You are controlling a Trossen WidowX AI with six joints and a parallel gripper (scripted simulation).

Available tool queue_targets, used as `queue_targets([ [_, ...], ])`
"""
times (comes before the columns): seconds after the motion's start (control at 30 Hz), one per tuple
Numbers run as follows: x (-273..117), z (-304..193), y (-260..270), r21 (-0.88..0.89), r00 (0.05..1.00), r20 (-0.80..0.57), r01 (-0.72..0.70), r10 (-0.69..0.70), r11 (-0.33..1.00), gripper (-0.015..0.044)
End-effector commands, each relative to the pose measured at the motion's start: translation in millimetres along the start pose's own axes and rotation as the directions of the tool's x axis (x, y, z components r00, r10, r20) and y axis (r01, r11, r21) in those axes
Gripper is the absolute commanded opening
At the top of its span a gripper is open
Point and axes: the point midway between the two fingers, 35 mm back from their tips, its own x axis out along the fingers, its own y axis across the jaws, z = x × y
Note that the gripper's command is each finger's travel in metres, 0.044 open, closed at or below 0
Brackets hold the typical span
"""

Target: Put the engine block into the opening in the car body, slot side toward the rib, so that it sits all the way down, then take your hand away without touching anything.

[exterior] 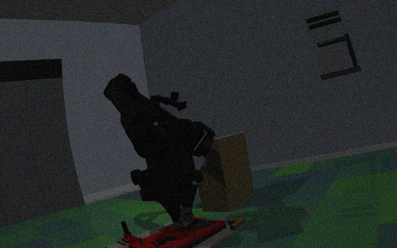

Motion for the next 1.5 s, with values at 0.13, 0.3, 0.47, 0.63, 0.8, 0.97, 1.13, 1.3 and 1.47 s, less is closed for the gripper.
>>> queue_targets([
  [0.13, 16, -1, -4, -0.015, 1.0, 0.007, 0.014, -0.014, 1.0, 0.0],
  [0.3, 20, -1, -4, -0.015, 1.0, 0.007, 0.014, -0.014, 1.0, 0.0],
  [0.47, 12, -1, 1, -0.009, 1.0, 0.003, -0.009, 0.009, 1.0, 0.0079],
  [0.63, 12, -1, 1, -0.009, 1.0, 0.003, -0.009, 0.009, 1.0, 0.021],
  [0.8, 12, -1, 1, -0.009, 1.0, 0.003, -0.009, 0.009, 1.0, 0.0341],
  [0.97, 12, -1, 1, -0.009, 1.0, 0.003, -0.009, 0.009, 1.0, 0.044],
  [1.13, 5, -1, 1, -0.013, 1.0, 0.005, 0.007, -0.007, 1.0, 0.044],
  [1.3, -19, -1, 2, -0.015, 1.0, 0.005, 0.013, -0.013, 1.0, 0.044],
  [1.47, -34, -1, 2, -0.015, 1.0, 0.005, 0.013, -0.013, 1.0, 0.044],
])
